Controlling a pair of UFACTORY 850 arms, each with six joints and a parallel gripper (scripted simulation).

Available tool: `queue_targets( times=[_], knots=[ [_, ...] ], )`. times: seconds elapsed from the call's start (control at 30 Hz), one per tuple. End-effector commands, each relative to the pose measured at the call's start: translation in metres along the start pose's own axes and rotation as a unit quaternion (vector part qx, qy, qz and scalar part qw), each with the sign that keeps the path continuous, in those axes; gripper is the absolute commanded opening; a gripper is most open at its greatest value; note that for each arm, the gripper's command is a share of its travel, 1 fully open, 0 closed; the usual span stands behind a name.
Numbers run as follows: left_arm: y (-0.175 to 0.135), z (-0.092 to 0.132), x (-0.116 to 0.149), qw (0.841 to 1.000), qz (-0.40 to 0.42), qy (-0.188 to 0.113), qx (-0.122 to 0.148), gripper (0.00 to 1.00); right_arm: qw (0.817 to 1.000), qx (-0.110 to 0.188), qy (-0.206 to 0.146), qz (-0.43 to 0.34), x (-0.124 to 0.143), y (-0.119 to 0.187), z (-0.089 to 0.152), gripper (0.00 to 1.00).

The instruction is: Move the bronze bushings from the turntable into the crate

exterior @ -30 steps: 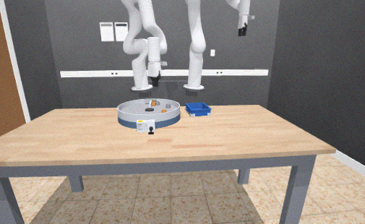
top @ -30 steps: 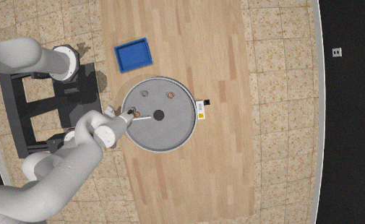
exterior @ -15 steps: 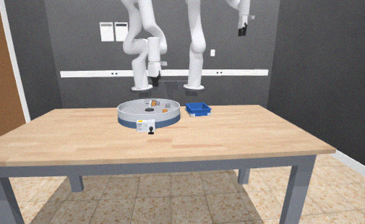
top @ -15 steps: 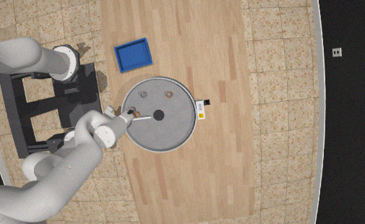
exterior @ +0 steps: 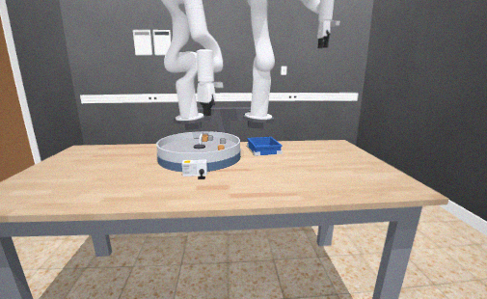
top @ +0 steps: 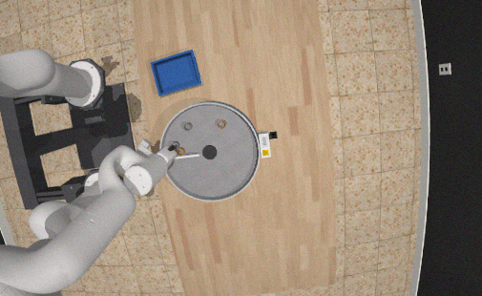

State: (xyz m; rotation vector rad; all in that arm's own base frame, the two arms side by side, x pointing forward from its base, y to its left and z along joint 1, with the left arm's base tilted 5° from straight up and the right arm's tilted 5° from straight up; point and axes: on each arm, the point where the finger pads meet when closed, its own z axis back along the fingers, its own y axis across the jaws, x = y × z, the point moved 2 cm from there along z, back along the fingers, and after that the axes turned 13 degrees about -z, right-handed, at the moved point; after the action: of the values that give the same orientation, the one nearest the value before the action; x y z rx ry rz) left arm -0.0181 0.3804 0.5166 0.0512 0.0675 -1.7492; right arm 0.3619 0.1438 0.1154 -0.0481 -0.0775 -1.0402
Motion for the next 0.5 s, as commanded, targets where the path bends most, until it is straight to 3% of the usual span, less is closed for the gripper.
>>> queue_targets(
  times=[0.0, 0.47],
  knots=[
    [-0.0001, 0.001, -0.0004, 1.0, 0.0, 0.001, 0.0, 1.0, 1.0, 0.001, 0.0, 0.0, 0.0001, 0.0007, 0.0004, 0.15],
    [-0.0001, 0.001, -0.0004, 1.0, 0.0, 0.001, 0.0, 1.0, 1.0, 0.001, 0.0, 0.0, 0.0001, 0.0007, 0.0004, 0.15]
  ],
)
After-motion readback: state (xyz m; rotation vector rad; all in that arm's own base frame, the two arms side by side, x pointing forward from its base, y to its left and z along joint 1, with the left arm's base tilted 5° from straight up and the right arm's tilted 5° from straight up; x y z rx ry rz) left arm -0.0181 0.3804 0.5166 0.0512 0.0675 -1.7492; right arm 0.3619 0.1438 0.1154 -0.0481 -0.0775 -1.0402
